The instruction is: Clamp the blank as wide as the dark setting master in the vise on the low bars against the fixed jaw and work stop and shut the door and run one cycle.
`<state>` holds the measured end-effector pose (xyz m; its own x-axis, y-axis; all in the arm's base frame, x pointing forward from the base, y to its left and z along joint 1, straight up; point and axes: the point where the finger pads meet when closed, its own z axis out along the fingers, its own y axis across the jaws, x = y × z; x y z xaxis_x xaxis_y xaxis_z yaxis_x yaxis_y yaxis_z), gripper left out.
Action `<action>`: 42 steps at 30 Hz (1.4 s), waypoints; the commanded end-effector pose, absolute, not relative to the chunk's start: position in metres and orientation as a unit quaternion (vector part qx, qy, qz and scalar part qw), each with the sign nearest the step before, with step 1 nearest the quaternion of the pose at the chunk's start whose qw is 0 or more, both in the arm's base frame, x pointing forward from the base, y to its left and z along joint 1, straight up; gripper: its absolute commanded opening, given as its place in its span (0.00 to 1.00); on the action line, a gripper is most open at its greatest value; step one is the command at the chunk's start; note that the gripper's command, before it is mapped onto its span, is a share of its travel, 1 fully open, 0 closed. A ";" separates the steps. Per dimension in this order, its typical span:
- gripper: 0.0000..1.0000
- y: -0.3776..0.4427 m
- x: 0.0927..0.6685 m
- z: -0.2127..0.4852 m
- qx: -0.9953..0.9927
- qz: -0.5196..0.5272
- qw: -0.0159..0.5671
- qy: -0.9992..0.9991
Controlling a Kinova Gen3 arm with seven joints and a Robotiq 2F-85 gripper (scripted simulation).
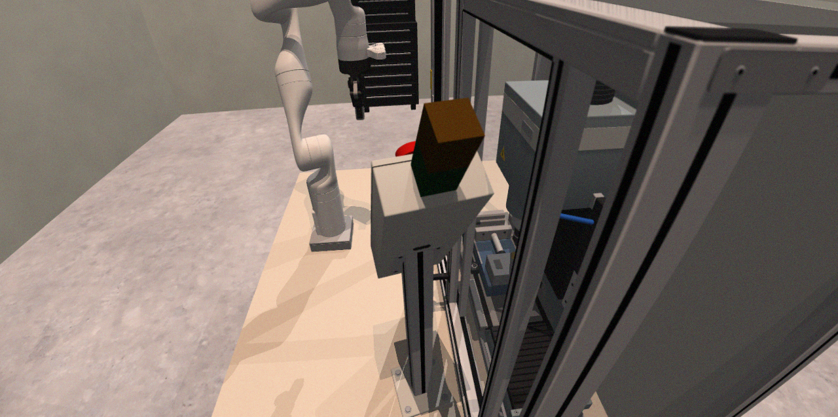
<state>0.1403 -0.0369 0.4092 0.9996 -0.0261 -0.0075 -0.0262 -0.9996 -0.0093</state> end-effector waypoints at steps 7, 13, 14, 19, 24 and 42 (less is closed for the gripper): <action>0.10 0.002 0.168 0.396 -1.000 -0.001 0.002 0.019; 0.10 0.002 0.168 0.396 -1.000 -0.001 0.002 0.019; 0.10 0.002 0.168 0.396 -1.000 -0.001 0.002 0.019; 0.10 0.002 0.168 0.396 -1.000 -0.001 0.002 0.019; 0.10 0.041 0.195 0.384 -1.000 -0.001 0.002 0.019; 0.10 0.051 0.202 0.381 -1.000 -0.001 0.002 0.019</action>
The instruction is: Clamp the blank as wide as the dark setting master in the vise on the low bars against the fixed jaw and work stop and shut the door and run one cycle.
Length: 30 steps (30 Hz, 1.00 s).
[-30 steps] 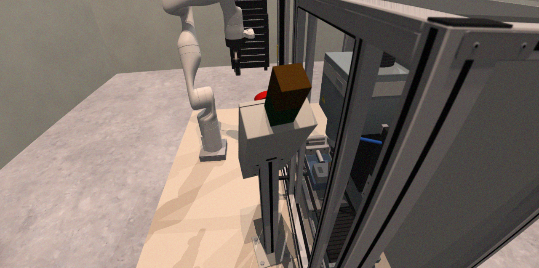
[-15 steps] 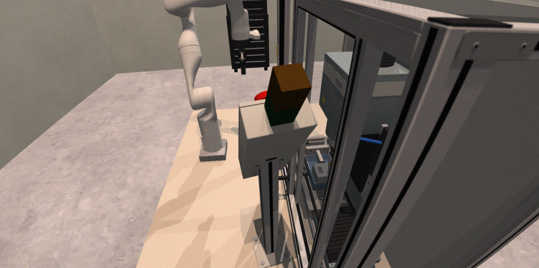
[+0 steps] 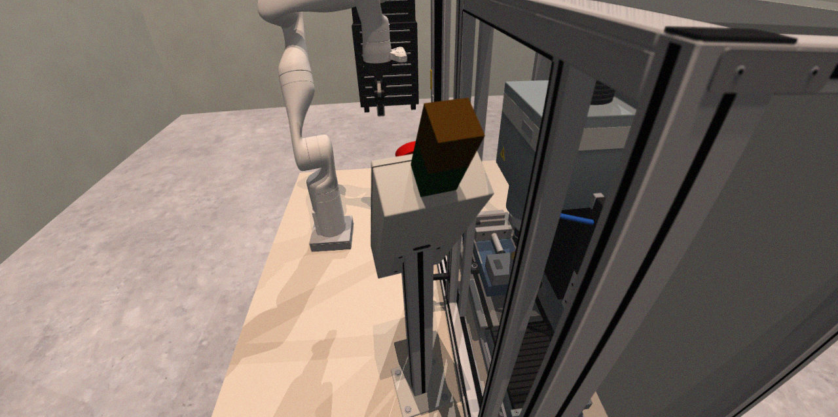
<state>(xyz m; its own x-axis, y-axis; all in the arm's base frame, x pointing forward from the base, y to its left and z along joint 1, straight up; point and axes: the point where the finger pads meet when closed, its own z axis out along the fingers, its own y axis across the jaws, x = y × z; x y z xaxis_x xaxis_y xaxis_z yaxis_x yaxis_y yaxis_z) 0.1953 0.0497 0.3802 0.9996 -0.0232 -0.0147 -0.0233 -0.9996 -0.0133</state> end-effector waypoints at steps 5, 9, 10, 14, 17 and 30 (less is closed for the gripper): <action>0.10 0.051 0.202 0.381 -1.000 -0.001 0.002 0.019; 0.10 0.051 0.202 0.381 -1.000 -0.001 0.002 0.019; 0.10 0.051 0.202 0.381 -1.000 -0.001 0.002 0.019; 0.10 0.051 0.200 0.380 -1.000 0.002 0.003 0.018; 0.10 0.051 0.202 0.381 -1.000 -0.001 0.002 0.019; 0.10 0.050 0.200 0.388 -1.000 0.003 0.004 0.018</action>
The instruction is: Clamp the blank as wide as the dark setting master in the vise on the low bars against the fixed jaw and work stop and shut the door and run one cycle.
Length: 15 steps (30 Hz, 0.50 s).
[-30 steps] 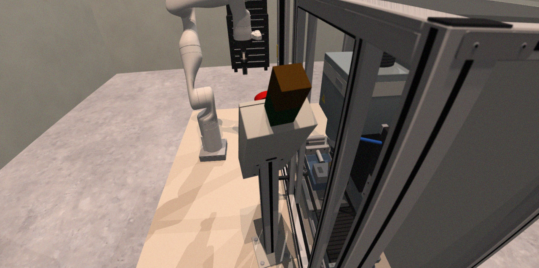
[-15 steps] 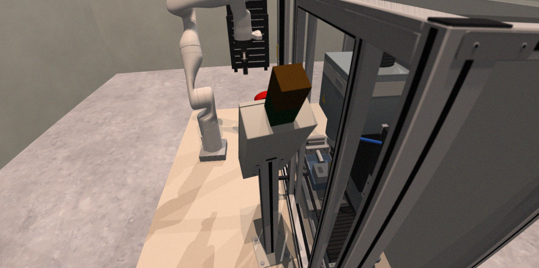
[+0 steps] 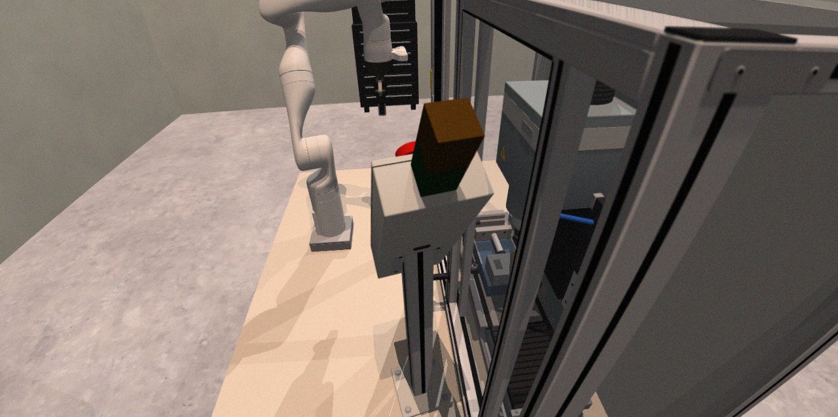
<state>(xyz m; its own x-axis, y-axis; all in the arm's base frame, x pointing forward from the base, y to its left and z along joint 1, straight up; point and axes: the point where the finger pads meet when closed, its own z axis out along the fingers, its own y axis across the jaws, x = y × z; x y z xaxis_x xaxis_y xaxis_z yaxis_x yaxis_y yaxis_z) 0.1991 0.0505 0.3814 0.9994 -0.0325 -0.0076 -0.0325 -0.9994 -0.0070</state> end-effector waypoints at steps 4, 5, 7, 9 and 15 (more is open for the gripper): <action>0.10 0.050 0.202 0.401 -1.000 -0.001 0.002 0.019; 0.10 0.050 0.202 0.401 -1.000 -0.001 0.002 0.019; 0.10 0.050 0.202 0.401 -1.000 -0.001 0.002 0.019; 0.10 0.050 0.202 0.401 -1.000 -0.001 0.002 0.019; 0.10 0.050 0.202 0.401 -1.000 -0.001 0.002 0.019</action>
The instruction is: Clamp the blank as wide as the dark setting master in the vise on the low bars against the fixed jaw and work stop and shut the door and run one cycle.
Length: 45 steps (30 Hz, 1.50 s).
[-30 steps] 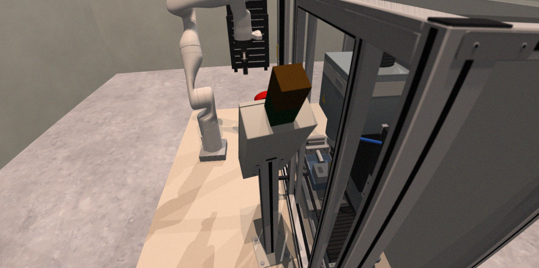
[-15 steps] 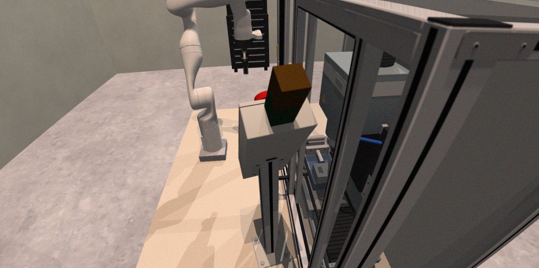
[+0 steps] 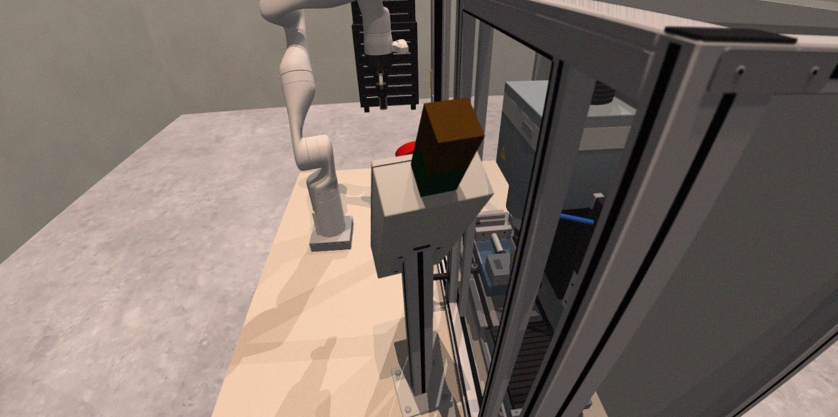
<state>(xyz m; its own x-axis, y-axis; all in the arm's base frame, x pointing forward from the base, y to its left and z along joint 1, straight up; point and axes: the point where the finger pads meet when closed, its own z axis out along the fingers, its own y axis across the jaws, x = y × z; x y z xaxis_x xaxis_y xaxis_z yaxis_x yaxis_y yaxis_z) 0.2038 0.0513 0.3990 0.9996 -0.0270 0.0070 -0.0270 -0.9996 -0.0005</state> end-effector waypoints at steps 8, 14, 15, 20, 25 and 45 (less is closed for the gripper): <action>0.10 0.109 0.206 0.383 -1.000 -0.001 0.002 0.014; 0.10 0.109 0.206 0.383 -1.000 -0.001 0.002 0.014; 0.10 0.109 0.206 0.383 -1.000 -0.001 0.002 0.014; 0.10 0.140 0.209 0.374 -1.000 -0.002 0.001 0.012; 0.10 0.163 0.209 0.368 -1.000 -0.001 0.002 0.014; 0.10 0.217 0.211 0.352 -1.000 -0.001 0.002 0.014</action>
<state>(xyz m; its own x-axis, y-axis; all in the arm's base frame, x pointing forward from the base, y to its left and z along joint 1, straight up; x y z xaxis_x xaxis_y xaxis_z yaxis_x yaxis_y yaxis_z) 0.2133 0.2125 0.3523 0.9997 -0.0228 0.0041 -0.0228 -0.9997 -0.0101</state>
